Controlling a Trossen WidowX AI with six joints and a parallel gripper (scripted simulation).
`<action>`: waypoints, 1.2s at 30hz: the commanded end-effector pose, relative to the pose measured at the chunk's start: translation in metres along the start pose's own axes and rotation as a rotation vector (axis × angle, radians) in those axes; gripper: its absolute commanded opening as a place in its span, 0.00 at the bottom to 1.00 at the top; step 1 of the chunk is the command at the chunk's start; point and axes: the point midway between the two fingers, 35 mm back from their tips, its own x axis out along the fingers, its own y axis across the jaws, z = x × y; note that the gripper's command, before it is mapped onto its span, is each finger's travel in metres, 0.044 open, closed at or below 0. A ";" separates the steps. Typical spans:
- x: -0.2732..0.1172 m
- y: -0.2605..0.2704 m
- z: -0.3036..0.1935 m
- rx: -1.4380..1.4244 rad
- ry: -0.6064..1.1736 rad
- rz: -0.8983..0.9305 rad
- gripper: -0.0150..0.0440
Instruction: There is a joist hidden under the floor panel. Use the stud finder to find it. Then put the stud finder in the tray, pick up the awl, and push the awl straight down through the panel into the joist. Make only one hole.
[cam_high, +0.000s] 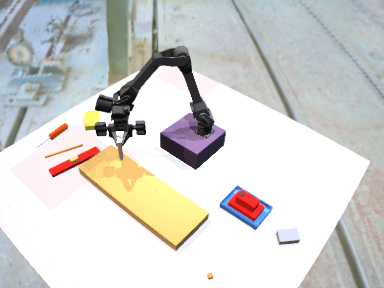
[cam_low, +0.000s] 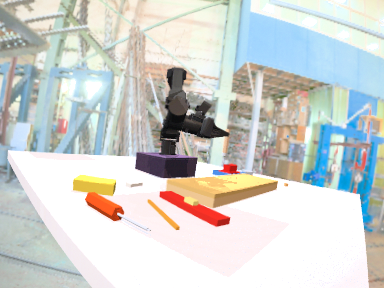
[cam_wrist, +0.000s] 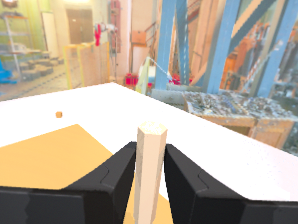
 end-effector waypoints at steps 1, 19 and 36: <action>0.000 -0.001 -0.001 -0.006 -0.010 0.004 0.25; 0.002 -0.001 -0.018 -0.006 -0.010 0.004 0.25; 0.004 -0.001 -0.033 -0.005 -0.010 0.004 0.25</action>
